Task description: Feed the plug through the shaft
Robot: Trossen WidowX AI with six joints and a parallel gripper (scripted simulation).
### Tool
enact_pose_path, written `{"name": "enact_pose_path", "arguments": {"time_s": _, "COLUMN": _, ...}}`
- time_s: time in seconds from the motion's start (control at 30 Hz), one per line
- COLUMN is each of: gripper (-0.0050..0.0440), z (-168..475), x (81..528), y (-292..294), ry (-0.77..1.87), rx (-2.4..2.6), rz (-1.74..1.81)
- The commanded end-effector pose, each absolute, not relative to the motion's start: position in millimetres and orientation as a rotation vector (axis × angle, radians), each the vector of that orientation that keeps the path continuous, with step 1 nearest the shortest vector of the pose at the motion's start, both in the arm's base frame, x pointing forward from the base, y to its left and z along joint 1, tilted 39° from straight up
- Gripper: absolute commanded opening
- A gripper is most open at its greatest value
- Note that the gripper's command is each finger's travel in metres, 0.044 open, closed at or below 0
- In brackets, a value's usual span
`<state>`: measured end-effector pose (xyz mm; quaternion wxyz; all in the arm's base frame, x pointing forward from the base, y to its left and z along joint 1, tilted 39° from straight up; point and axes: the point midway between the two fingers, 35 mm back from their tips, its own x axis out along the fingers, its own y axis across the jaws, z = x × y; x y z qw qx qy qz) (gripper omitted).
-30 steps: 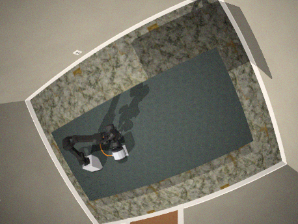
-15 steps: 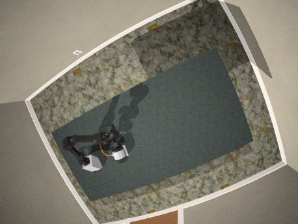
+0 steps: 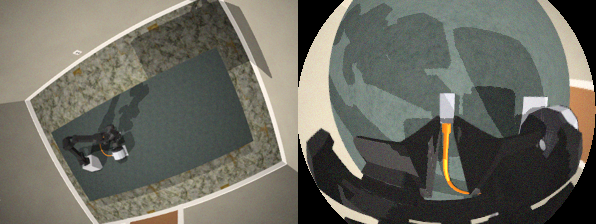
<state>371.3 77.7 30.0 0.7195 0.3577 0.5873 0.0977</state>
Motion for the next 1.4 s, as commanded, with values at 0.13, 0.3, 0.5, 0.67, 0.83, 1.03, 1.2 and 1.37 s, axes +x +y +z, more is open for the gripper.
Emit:
{"name": "enact_pose_path", "arguments": {"time_s": 0.13, "gripper": 0.0000, "z": 47, "x": 370, "y": 64, "ry": 1.294, "rx": 0.789, "rz": 0.217}}
{"name": "enact_pose_path", "arguments": {"time_s": 0.3, "gripper": 0.0000, "z": 60, "x": 367, "y": 53, "ry": 1.296, "rx": 0.790, "rz": 0.215}}
{"name": "enact_pose_path", "arguments": {"time_s": 0.5, "gripper": 0.0000, "z": 66, "x": 365, "y": 49, "ry": 1.297, "rx": 0.791, "rz": 0.214}}
{"name": "enact_pose_path", "arguments": {"time_s": 0.67, "gripper": 0.0000, "z": 45, "x": 366, "y": 27, "ry": 1.342, "rx": 1.037, "rz": -0.061}}
{"name": "enact_pose_path", "arguments": {"time_s": 0.83, "gripper": 0.0000, "z": 39, "x": 353, "y": 24, "ry": 1.417, "rx": 1.266, "rz": -0.314}}
{"name": "enact_pose_path", "arguments": {"time_s": 1.03, "gripper": 0.0000, "z": 33, "x": 339, "y": 20, "ry": 1.458, "rx": 1.482, "rz": -0.597}}
{"name": "enact_pose_path", "arguments": {"time_s": 1.2, "gripper": 0.0000, "z": 30, "x": 326, "y": 18, "ry": 1.453, "rx": 1.684, "rz": -0.904}}
{"name": "enact_pose_path", "arguments": {"time_s": 1.37, "gripper": 0.0000, "z": 28, "x": 320, "y": 17, "ry": 1.424, "rx": 1.801, "rz": -1.095}}
